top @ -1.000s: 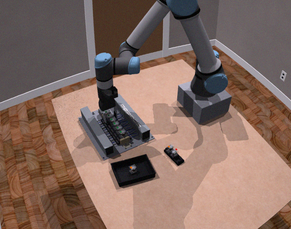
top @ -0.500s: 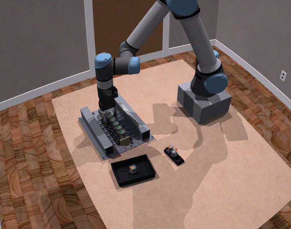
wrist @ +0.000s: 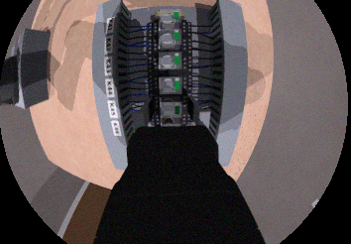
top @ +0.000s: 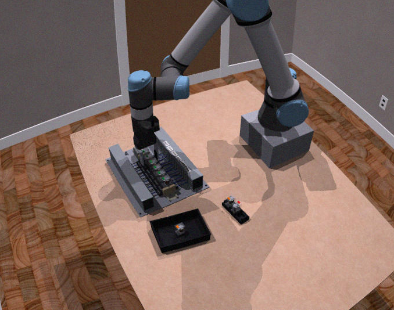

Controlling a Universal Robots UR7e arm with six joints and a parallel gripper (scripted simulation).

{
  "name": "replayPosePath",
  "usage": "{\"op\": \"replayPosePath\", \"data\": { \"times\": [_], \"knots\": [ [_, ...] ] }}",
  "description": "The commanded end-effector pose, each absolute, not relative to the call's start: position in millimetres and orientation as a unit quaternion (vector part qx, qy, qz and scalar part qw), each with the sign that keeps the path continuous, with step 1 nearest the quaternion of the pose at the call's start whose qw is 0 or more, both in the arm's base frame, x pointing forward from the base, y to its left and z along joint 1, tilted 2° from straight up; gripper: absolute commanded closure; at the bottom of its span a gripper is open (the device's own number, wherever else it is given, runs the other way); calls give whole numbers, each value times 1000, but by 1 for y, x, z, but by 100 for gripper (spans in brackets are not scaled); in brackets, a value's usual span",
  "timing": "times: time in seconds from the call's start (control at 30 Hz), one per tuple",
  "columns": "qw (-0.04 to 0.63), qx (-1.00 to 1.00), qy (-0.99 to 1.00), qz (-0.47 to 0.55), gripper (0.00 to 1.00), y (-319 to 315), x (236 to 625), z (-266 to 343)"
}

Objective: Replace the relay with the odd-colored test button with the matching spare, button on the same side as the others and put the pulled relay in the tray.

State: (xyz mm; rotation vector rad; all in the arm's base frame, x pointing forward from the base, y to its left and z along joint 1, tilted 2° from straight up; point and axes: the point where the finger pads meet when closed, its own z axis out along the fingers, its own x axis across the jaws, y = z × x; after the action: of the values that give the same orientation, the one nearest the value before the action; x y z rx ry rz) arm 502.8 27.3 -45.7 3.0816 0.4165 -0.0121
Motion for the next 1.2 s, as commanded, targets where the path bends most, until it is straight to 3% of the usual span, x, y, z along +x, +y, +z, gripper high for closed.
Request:
{"op": "replayPosePath", "data": {
  "times": [0.0,1.17],
  "knots": [
    [16,991,134,-3,0,27,503,-45],
    [16,991,134,-3,0,27,503,-37]
  ]
}}
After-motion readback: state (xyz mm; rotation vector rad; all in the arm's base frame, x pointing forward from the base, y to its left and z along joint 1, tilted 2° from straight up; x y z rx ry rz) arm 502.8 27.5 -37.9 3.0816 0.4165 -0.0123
